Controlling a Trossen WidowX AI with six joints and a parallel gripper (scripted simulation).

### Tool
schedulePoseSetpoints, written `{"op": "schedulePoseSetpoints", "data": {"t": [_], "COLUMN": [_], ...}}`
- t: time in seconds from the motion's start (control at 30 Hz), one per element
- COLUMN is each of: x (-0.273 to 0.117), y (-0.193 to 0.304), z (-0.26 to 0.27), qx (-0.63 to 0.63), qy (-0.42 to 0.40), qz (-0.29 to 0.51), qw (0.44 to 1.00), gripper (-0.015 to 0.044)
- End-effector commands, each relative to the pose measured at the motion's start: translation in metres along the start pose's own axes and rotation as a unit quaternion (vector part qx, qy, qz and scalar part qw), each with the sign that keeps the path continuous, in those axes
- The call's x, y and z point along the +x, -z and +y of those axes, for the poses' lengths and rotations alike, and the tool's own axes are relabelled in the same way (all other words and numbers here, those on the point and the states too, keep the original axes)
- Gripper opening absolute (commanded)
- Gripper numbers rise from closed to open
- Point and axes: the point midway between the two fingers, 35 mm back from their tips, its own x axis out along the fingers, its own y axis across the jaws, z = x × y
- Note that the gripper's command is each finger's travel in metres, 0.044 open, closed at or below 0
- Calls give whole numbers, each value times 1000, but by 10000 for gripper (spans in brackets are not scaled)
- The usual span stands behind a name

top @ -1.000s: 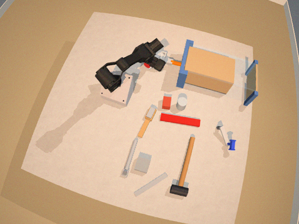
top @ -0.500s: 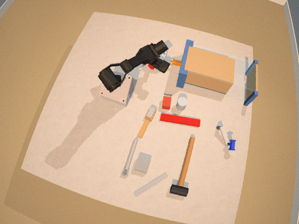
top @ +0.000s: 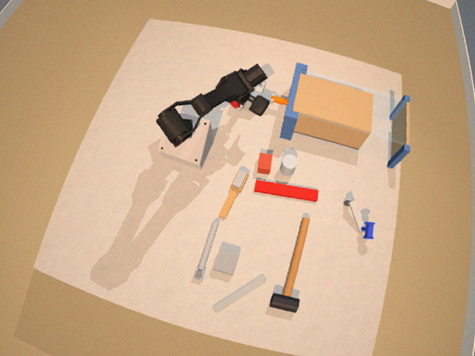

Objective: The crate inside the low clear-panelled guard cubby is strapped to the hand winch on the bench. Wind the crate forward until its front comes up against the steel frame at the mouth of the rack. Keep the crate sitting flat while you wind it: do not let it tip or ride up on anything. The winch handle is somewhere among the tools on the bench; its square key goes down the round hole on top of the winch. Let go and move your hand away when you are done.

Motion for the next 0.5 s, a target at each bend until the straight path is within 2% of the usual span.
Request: {"op": "schedulePoseSetpoints", "data": {"t": [0.0,0.17,0.37,0.47], "x": [0,-6,-57,-60], "y": [0,-4,-27,-27], "z": [-1,-1,3,3], "qx": [0,0,0,0], "qy": [3,3,-1,-1], "qz": [0,0,-1,-1], "qw": [1000,1000,1000,1000], "gripper": [440,440,440,440]}}
